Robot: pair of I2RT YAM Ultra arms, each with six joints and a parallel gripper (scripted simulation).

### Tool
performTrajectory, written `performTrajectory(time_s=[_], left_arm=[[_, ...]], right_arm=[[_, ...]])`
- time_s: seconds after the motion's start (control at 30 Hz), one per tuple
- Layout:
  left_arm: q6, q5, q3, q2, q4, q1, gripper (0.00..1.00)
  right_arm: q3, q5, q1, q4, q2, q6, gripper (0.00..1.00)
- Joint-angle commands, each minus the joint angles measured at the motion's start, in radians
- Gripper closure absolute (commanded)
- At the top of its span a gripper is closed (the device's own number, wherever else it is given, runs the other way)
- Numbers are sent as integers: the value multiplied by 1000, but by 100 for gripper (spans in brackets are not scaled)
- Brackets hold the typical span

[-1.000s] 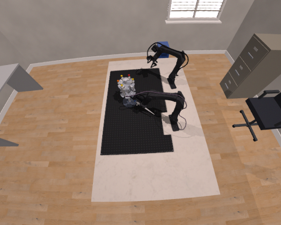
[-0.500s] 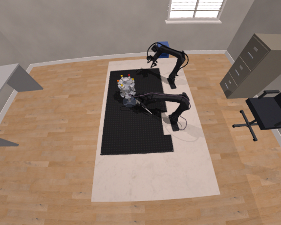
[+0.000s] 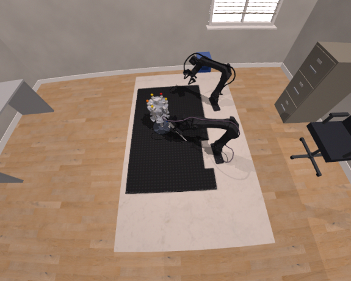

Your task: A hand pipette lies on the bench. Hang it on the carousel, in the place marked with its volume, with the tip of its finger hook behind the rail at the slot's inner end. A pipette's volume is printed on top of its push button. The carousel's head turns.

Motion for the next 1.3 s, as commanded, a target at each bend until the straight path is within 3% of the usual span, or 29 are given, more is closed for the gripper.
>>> performTrajectory(time_s=[0.0,0.1,0.17,0.6,0.83,1.27], left_arm=[[-17,35,-41,-60,153,12,88],[-30,51,-88,-91,246,12,88],[-34,52,-44,-83,248,2,88],[-35,48,-42,-50,269,-1,88],[-84,86,-245,-149,593,20,88],[-97,79,-201,-113,645,3,88]], right_arm=[[13,-23,-10,24,-7,-7,0],[13,-23,-10,24,-7,-7,0],[13,-23,-10,24,-7,-7,0],[13,-23,-10,24,-7,-7,0],[13,-23,-10,24,-7,-7,0],[13,-23,-10,24,-7,-7,0]])
